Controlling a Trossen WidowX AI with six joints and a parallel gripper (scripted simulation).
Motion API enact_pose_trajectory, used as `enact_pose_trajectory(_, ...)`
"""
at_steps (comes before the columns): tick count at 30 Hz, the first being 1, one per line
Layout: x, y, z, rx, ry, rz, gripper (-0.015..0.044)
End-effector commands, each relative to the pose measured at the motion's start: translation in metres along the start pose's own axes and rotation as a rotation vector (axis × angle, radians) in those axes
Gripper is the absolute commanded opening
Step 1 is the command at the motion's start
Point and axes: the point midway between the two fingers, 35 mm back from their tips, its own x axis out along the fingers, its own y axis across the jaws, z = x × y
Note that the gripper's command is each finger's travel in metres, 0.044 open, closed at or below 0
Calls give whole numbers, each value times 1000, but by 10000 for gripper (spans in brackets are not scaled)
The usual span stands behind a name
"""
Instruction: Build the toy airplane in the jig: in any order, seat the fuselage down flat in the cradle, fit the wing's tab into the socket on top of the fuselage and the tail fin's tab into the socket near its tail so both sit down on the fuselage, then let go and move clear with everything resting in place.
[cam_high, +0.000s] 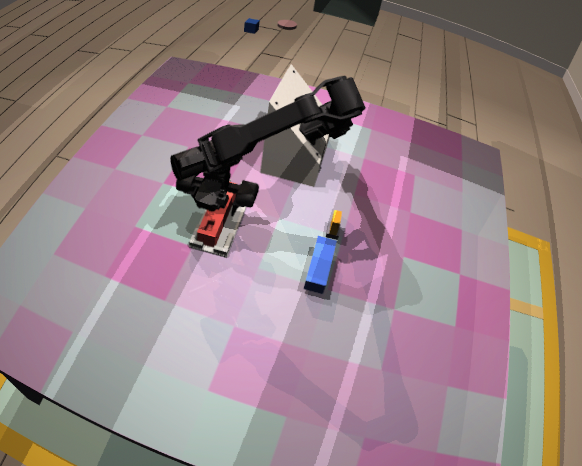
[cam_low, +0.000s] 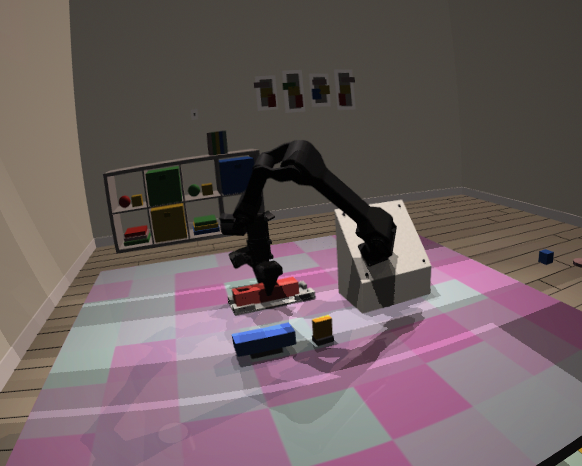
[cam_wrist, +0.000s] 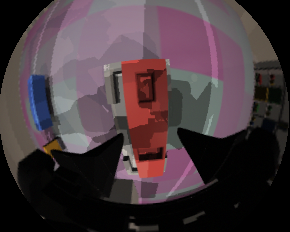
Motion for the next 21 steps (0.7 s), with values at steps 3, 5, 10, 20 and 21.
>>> enact_pose_trajectory(3, 0, 0, 0, -1, 1, -2, 440)
enact_pose_trajectory(5, 0, 0, 0, -1, 1, -2, 440)
enact_pose_trajectory(10, -44, -4, 4, 5, -4, -10, 440)
enact_pose_trajectory(20, -107, -4, 2, 5, -1, -3, 440)
enact_pose_trajectory(21, -107, -4, 2, 5, -1, -3, 440)
